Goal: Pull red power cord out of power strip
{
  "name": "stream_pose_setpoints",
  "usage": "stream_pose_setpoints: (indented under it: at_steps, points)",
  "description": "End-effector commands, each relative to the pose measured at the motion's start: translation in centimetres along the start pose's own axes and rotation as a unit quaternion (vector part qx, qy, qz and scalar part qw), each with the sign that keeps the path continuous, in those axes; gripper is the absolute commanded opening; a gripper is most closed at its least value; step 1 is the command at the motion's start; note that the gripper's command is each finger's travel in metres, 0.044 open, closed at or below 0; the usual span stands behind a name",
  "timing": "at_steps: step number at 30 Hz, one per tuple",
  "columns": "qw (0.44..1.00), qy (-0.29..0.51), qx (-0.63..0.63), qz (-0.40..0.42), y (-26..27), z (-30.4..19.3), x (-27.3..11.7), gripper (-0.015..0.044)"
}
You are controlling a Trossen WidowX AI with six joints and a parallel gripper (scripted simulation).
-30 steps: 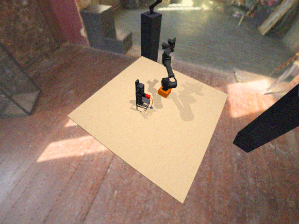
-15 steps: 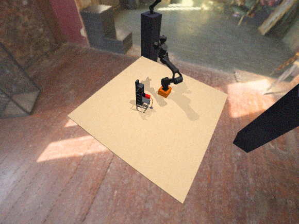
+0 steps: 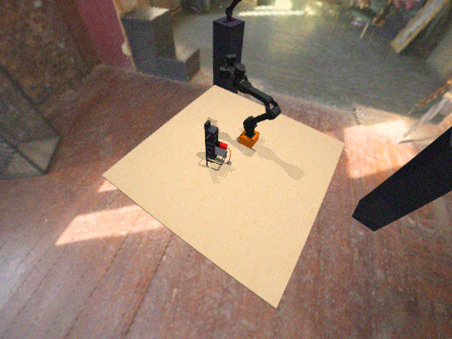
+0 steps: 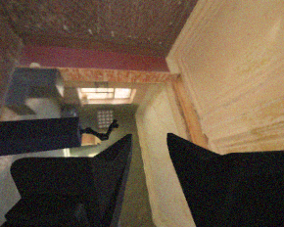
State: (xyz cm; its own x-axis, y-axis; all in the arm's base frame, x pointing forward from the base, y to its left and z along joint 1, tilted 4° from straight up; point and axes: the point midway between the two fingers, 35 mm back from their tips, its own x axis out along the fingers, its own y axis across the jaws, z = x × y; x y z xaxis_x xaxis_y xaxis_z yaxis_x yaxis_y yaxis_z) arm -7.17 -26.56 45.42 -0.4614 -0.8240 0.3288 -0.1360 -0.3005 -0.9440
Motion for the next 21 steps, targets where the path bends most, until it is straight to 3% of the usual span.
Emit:
stream_pose_setpoints:
  at_steps: [1, 11, 21]
  points:
    - [0.998, -0.062, 0.012, 0.020, 0.3, 3.4, -0.1, 0.0160]
    - [0.973, -0.219, 0.033, 0.069, 0.7, 12.0, -2.5, 0.0160]
    - [0.921, -0.370, 0.043, 0.113, 0.5, 19.7, -7.6, 0.0160]
